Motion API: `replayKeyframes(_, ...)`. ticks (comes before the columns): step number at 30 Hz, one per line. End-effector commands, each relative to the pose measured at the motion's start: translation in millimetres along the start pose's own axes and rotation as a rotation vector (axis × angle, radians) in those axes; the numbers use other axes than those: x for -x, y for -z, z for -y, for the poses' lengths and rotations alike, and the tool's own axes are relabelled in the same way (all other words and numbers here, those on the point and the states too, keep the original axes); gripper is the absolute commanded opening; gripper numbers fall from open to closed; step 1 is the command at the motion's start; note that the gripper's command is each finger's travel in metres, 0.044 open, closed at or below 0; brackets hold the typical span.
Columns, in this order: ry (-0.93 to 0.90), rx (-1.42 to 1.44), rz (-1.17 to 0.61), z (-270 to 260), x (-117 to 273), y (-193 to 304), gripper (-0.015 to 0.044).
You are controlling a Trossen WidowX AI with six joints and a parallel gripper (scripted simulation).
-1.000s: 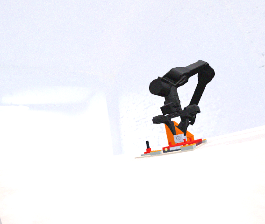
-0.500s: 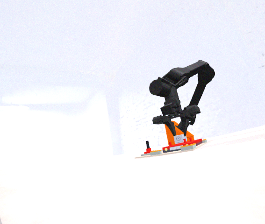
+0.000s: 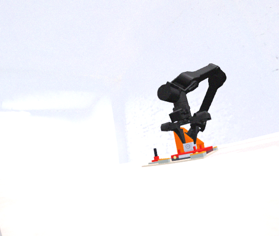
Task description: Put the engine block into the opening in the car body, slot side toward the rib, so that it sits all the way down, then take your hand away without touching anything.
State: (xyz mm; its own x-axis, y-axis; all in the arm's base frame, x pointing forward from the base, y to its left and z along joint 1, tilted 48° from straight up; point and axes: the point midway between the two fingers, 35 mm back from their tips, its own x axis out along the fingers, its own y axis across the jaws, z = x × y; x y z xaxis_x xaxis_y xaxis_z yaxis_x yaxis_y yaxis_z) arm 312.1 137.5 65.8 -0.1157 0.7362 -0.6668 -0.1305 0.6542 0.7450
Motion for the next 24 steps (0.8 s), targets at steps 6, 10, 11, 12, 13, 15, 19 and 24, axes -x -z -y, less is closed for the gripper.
replayKeyframes(6, -0.003, -0.003, 0.001, 0.0, -1.3, -0.1, 0.0159)
replayKeyframes(10, -0.003, -0.003, 0.001, 0.1, -1.8, -0.2, 0.0159)
replayKeyframes(11, -0.003, -0.003, 0.001, 0.0, -1.9, -0.2, 0.0159)
replayKeyframes(12, -0.003, -0.003, 0.001, 0.0, -2.0, -0.2, 0.0159)
replayKeyframes(13, -0.003, -0.003, 0.001, 0.0, -2.2, -0.2, 0.0159)
replayKeyframes(15, -0.003, -0.003, 0.001, 0.0, -2.4, -0.2, 0.0159)
replayKeyframes(19, -0.003, -0.003, 0.001, 0.0, -2.9, -0.2, 0.0159)
replayKeyframes(24, -0.003, -0.003, 0.001, 0.1, -3.5, -0.2, 0.0159)
